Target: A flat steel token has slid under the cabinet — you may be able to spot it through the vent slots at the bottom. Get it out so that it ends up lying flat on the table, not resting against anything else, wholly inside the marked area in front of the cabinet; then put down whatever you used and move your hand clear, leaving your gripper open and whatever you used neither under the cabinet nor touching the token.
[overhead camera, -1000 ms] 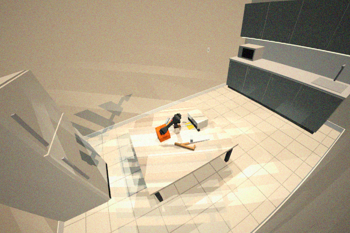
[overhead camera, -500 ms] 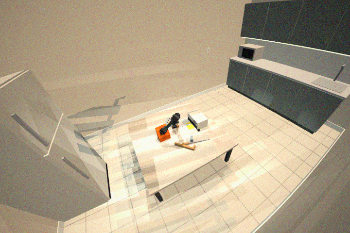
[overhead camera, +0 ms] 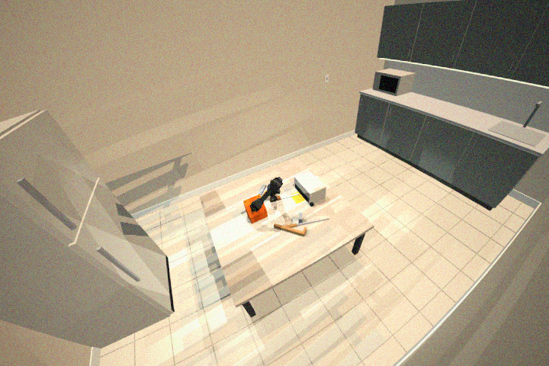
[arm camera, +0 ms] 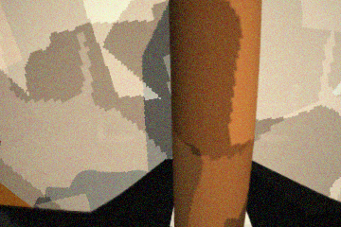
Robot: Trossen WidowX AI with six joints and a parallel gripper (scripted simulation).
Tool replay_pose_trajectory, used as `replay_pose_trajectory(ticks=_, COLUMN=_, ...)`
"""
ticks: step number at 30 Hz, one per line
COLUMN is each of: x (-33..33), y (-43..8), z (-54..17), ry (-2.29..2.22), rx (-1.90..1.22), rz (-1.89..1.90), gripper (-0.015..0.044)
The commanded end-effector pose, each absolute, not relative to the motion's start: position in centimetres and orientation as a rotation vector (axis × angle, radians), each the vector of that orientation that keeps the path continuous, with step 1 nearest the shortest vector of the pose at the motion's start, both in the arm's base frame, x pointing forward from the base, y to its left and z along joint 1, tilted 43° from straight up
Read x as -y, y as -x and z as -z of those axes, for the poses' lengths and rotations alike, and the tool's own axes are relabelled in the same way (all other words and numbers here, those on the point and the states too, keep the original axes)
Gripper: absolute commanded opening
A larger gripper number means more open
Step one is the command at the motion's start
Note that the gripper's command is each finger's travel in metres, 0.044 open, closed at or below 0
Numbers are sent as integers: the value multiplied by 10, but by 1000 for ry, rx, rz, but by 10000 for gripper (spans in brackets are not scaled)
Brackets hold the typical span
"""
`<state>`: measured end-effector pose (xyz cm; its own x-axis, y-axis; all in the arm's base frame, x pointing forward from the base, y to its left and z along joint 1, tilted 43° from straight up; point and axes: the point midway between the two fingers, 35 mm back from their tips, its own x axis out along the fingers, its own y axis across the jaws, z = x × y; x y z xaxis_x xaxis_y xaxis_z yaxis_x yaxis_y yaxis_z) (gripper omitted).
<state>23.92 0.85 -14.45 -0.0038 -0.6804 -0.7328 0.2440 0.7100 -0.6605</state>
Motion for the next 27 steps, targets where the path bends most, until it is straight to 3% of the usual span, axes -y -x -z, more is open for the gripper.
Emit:
replay_pose_trajectory(ticks=1, x=-9, y=-239, z=144, ry=423, rx=-1414, rz=730, gripper=0)
replay_pose_trajectory(ticks=27, x=-11, y=-238, z=144, ry=590, rx=-1499, rz=581, gripper=0)
